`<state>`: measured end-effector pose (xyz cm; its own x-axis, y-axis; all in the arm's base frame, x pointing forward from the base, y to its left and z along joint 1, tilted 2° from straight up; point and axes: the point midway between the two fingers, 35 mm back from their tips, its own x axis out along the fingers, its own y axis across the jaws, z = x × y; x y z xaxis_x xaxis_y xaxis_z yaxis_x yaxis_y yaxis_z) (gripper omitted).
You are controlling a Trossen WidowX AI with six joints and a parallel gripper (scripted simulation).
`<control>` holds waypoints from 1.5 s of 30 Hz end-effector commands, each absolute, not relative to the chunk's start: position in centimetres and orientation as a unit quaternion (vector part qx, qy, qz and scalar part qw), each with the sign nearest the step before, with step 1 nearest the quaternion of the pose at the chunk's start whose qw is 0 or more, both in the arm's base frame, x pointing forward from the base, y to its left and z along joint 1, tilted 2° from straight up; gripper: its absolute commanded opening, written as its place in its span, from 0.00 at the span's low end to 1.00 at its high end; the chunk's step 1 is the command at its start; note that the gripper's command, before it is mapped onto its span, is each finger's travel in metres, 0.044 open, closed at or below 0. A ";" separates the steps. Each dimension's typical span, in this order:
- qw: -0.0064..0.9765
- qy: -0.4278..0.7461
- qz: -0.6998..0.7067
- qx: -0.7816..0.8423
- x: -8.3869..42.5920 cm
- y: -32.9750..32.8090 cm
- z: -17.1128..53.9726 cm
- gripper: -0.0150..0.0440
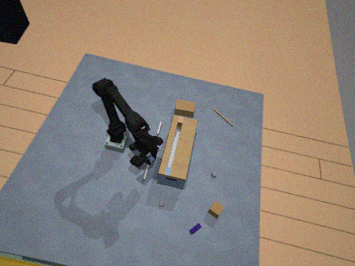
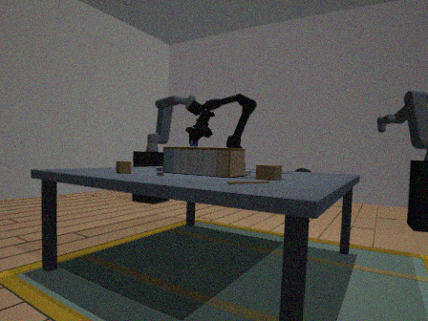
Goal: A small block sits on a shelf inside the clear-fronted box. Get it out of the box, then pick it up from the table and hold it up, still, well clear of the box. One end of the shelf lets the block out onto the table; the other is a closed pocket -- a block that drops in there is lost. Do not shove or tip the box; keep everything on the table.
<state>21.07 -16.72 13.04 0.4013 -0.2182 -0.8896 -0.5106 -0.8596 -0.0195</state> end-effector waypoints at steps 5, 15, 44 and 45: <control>0.171 0.265 0.474 -0.822 20.5 -15.9 15.2 0.25; 0.171 0.265 0.474 -0.822 20.5 -15.9 15.2 0.25; 0.171 0.265 0.474 -0.822 20.5 -15.9 15.2 0.25; 0.171 0.265 0.474 -0.822 20.5 -15.9 15.2 0.25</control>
